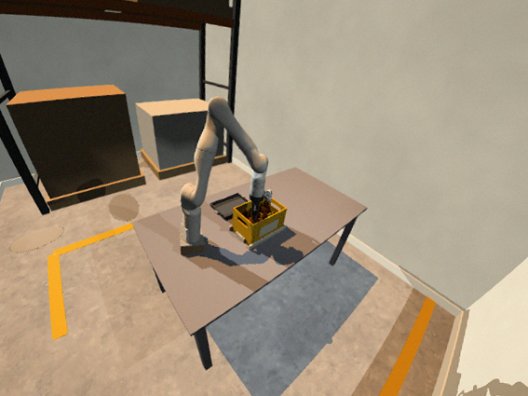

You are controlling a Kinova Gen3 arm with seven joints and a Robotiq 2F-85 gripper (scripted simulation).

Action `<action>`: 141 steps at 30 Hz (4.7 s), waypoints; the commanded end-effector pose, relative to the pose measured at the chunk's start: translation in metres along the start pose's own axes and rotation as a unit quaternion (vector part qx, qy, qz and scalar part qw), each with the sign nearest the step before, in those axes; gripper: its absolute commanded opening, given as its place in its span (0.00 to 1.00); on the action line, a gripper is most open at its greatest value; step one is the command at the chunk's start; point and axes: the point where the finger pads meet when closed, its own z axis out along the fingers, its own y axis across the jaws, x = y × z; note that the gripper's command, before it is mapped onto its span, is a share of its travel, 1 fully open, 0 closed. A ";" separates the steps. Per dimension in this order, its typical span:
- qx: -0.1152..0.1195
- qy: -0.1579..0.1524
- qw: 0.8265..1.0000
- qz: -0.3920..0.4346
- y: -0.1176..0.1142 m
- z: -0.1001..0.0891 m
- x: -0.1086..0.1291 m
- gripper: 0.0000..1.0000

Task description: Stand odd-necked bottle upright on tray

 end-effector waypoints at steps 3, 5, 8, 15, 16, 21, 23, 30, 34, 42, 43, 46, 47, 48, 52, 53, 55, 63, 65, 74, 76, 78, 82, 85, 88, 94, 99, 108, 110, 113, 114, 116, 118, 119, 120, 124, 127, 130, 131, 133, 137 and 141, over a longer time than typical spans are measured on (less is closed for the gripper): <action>0.000 0.000 1.000 0.000 0.000 0.000 0.000 0.00; 0.000 0.000 1.000 0.000 0.000 0.000 0.000 0.00; 0.000 0.000 1.000 0.000 0.000 0.000 0.000 0.00; 0.000 0.000 1.000 0.000 0.000 -0.001 0.000 0.00; 0.000 0.000 1.000 0.000 0.000 -0.001 0.000 0.00; 0.000 0.000 1.000 0.000 0.000 -0.002 0.000 0.00; 0.000 0.000 1.000 0.000 0.000 -0.002 0.000 0.00; 0.000 0.000 1.000 0.000 0.000 -0.007 0.000 0.00; 0.000 0.000 1.000 0.000 0.000 -0.011 0.000 0.00; 0.000 0.000 1.000 0.000 0.000 -0.018 0.000 0.00; 0.000 0.000 1.000 0.000 0.000 -0.019 0.000 0.00; 0.000 0.000 1.000 0.000 0.000 -0.023 0.001 0.00; 0.000 0.000 1.000 0.000 0.000 -0.024 0.001 0.00; 0.000 0.000 1.000 0.000 0.000 -0.025 0.001 0.00; 0.000 0.000 1.000 0.000 0.000 -0.030 0.001 0.00; 0.000 0.000 1.000 0.000 0.000 -0.031 0.001 0.00; 0.000 0.000 1.000 0.000 0.000 -0.033 0.001 0.00; 0.000 0.000 1.000 0.000 0.000 -0.038 0.001 0.00; 0.000 0.000 1.000 0.000 0.000 -0.039 0.001 0.00; 0.000 0.000 1.000 0.000 0.000 -0.041 0.001 0.00; 0.000 0.000 1.000 0.000 0.000 -0.041 0.001 0.00; 0.000 0.000 1.000 0.000 0.000 -0.041 0.001 0.00; 0.000 0.000 1.000 0.000 0.000 -0.041 0.001 0.00; 0.000 0.000 1.000 0.000 0.000 -0.041 0.001 0.00; 0.000 0.000 1.000 0.000 0.000 -0.041 0.001 0.00; 0.000 0.000 1.000 0.000 0.000 -0.041 0.001 0.00; 0.000 0.000 1.000 0.000 0.000 -0.041 0.001 0.00; 0.000 0.000 1.000 0.000 0.000 -0.041 0.001 0.00; 0.000 0.000 1.000 0.000 0.000 -0.041 0.001 0.00; 0.000 0.000 1.000 0.000 0.000 -0.041 0.001 0.00; 0.000 0.000 1.000 0.000 0.000 -0.041 0.001 0.00; 0.000 0.000 1.000 0.000 0.000 -0.041 0.001 0.00; 0.000 0.000 1.000 0.000 0.000 -0.041 0.001 0.00; 0.000 0.000 1.000 0.000 0.000 -0.041 0.001 0.00; 0.000 0.000 1.000 0.000 0.000 -0.042 0.001 0.00; 0.000 0.000 1.000 0.000 0.000 -0.043 0.001 0.00; 0.000 0.000 1.000 0.000 0.000 -0.044 0.001 0.00; 0.000 0.000 1.000 0.000 0.000 -0.046 0.001 0.00; 0.000 0.000 1.000 0.000 0.000 -0.046 0.001 0.00; 0.000 0.000 1.000 0.000 0.000 -0.048 0.001 0.00; 0.000 0.000 1.000 0.000 0.000 -0.053 0.001 0.00; 0.000 0.000 1.000 0.000 0.000 -0.056 0.001 0.00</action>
